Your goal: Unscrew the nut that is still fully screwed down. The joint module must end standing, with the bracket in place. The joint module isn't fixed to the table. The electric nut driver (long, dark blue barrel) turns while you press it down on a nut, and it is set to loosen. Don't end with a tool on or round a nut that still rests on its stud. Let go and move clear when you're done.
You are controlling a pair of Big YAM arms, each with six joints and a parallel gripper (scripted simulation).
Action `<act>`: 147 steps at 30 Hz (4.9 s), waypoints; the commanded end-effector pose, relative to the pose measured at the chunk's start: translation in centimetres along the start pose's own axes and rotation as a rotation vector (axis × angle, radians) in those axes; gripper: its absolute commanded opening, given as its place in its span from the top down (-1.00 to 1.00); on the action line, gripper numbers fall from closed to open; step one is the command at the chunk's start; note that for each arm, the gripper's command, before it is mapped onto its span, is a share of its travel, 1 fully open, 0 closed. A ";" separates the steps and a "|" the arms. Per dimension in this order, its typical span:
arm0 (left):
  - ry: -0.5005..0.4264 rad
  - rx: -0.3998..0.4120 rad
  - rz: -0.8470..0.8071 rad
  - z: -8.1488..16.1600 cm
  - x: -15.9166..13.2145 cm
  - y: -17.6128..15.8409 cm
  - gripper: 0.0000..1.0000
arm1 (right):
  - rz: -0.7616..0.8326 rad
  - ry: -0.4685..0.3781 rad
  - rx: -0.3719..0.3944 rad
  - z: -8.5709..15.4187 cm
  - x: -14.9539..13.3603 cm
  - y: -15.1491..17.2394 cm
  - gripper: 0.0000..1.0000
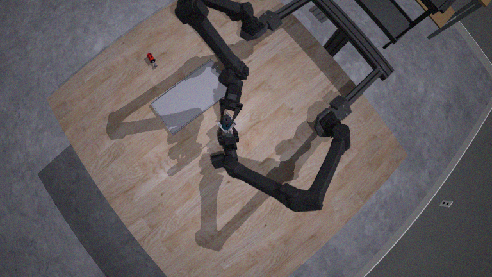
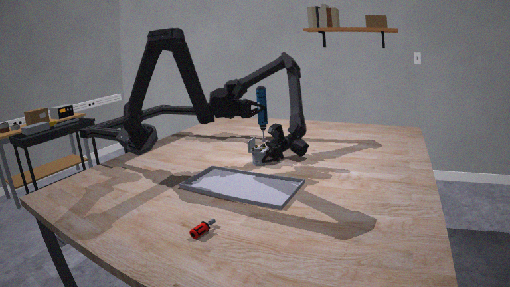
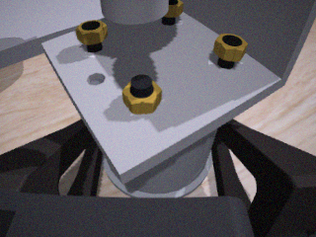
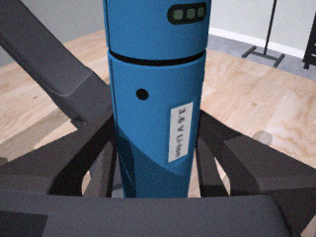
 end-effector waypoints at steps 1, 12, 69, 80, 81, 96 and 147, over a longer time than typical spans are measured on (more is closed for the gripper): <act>0.006 -0.015 -0.032 -0.8 1.4 0.4 -0.17 | 0.006 -0.075 -0.034 -1.4 1.9 -1.0 0.17; 0.006 -0.015 -0.032 -0.8 1.4 0.4 -0.17 | 0.006 -0.073 -0.033 -1.4 1.9 -0.9 0.17; 0.006 -0.015 -0.032 -0.8 1.4 0.4 -0.17 | 0.006 -0.091 -0.041 -1.4 1.1 -1.5 0.17; 0.006 -0.015 -0.032 -0.8 1.4 0.4 -0.17 | 0.006 -0.092 -0.041 -1.5 1.1 -1.5 0.17; 0.006 -0.015 -0.032 -0.8 1.4 0.4 -0.17 | 0.006 -0.094 -0.042 -1.5 1.2 -1.5 0.17; 0.006 -0.015 -0.032 -0.8 1.4 0.4 -0.17 | 0.006 -0.096 -0.043 -1.5 1.3 -1.5 0.17; 0.006 -0.015 -0.032 -0.8 1.4 0.4 -0.17 | 0.006 -0.101 -0.046 -1.7 1.6 -1.6 0.17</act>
Point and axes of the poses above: on each arm, the point where the finger pads meet when closed, its own z axis back along the fingers, its own y axis across the jaws, x = y × z, the point moved 2 cm from there along z, back along the fingers, and after that the axes turned 5 degrees about -z, right-handed, at the moved point
